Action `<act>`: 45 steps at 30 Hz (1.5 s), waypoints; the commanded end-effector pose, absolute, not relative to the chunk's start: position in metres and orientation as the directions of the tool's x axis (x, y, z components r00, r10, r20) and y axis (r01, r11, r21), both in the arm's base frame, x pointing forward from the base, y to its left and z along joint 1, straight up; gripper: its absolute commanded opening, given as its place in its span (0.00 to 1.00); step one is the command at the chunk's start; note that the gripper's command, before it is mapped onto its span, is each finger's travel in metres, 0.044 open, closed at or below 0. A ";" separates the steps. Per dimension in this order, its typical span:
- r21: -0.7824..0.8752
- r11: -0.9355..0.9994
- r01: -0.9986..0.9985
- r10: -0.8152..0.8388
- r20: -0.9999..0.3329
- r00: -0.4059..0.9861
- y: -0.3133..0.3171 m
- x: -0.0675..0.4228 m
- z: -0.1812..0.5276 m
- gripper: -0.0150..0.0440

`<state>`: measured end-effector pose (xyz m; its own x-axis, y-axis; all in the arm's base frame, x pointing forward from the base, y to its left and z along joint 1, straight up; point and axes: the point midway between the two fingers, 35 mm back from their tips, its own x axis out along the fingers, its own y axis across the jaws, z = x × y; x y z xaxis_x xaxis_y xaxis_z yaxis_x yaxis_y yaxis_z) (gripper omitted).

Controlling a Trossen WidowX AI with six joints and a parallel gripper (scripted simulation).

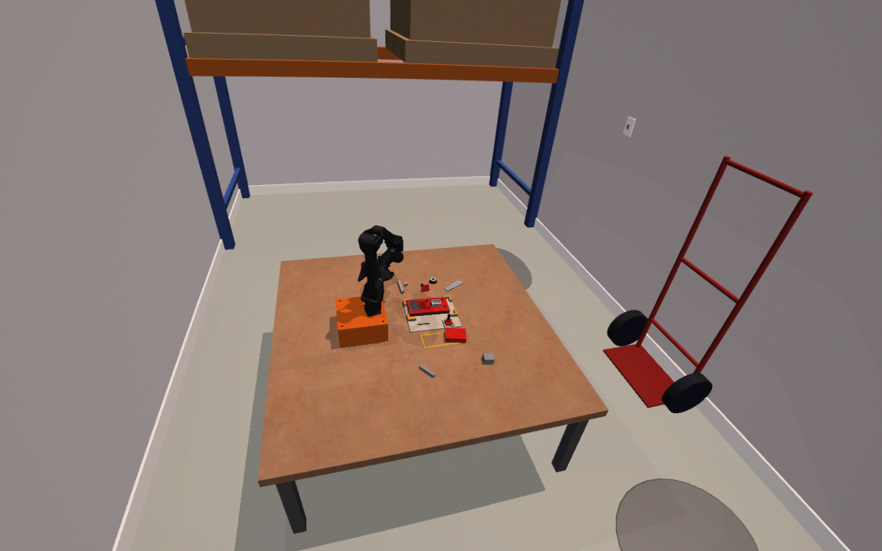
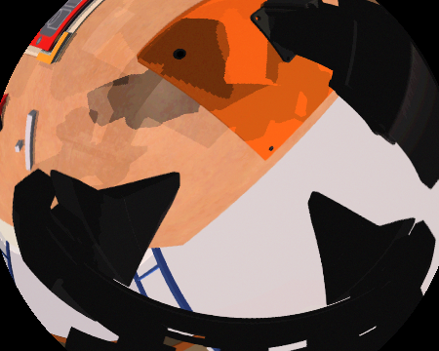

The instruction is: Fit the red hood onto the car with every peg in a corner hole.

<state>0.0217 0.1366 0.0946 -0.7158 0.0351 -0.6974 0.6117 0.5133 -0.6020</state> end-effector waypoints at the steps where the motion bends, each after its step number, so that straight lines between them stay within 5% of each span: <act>1: -0.598 0.516 0.613 0.038 -0.700 -0.714 0.137 0.023 0.094 1.00; 15: -0.208 0.702 0.681 0.208 -0.854 -0.476 0.120 0.159 0.068 1.00; 27: 0.061 0.788 0.612 0.229 -0.953 -0.200 0.030 0.278 0.047 1.00; 45: -0.004 0.921 0.390 -0.018 -0.999 0.034 -0.195 0.342 0.023 1.00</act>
